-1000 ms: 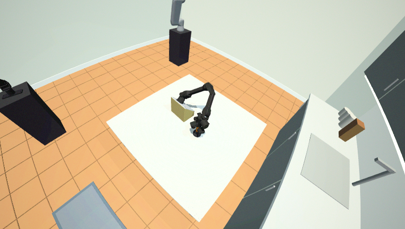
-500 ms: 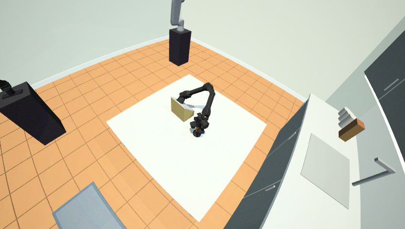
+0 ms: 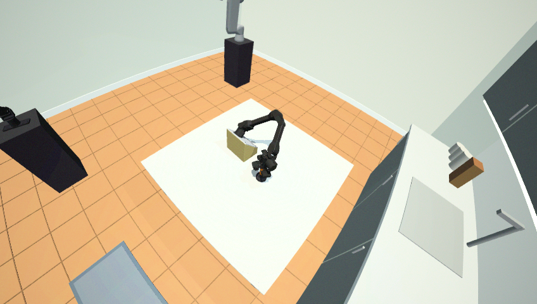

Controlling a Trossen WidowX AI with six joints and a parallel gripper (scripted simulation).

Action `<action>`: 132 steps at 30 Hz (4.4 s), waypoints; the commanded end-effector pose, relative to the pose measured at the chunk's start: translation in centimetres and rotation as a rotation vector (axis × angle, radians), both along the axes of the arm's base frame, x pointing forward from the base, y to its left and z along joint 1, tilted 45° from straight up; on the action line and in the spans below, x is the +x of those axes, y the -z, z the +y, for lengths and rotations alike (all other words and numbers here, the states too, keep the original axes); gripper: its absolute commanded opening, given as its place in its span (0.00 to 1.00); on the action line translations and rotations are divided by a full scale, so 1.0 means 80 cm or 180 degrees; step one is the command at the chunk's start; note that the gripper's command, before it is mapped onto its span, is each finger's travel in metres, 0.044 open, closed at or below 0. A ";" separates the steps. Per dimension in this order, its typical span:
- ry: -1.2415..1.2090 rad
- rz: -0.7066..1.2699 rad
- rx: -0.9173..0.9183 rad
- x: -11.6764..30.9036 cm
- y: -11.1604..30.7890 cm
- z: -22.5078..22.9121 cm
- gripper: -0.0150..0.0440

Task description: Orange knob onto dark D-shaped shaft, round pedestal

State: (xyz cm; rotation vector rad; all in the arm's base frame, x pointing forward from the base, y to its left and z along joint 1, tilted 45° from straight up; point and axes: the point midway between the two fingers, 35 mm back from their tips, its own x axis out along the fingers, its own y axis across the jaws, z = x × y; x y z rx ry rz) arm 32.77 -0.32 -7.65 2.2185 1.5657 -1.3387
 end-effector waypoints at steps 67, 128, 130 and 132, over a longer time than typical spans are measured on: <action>0.0938 0.0924 0.0103 0.001 0.002 0.002 0.25; 0.1056 0.1041 0.0116 0.002 0.000 -0.002 0.25; 0.1056 0.1041 0.0116 0.001 0.000 -0.001 0.25; 0.1056 0.1042 0.0116 0.000 0.001 0.000 0.25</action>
